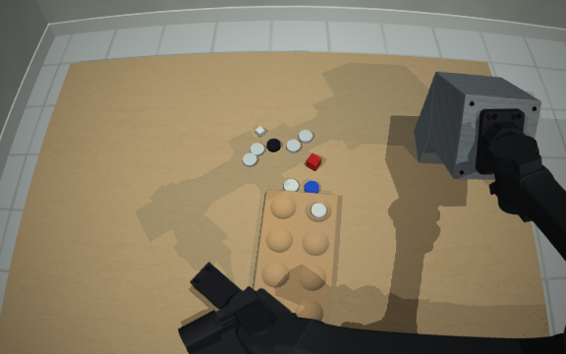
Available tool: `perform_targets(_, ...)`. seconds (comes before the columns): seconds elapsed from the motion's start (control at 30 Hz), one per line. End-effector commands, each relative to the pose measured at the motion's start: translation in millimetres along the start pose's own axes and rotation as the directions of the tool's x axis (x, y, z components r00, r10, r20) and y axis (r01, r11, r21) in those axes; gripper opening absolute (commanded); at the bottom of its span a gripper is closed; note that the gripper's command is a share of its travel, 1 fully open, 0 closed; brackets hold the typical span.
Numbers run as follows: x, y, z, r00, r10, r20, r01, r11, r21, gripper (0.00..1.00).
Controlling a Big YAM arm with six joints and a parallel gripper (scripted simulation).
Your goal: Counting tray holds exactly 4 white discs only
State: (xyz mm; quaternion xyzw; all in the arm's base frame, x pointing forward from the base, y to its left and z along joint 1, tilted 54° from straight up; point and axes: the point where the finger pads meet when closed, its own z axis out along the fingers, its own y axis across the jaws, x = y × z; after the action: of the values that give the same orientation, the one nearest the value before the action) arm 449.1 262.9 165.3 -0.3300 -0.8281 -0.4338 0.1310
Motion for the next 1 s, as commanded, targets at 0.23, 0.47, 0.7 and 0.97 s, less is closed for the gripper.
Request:
perform_targets(0.23, 14, 2, 29, 0.995, 0.100, -0.001, -0.100, 0.995, 0.008, 0.00)
perform_targets(0.47, 16, 6, 79, 0.995, 0.095, -0.002, -0.095, 0.995, 0.001, 0.00)
perform_targets(0.7, 13, 21, 69, 0.996, 0.085, 0.016, -0.084, 0.995, -0.045, 0.00)
perform_targets(0.97, 16, 15, 98, 0.996, 0.084, -0.001, -0.084, 0.996, -0.010, 0.00)
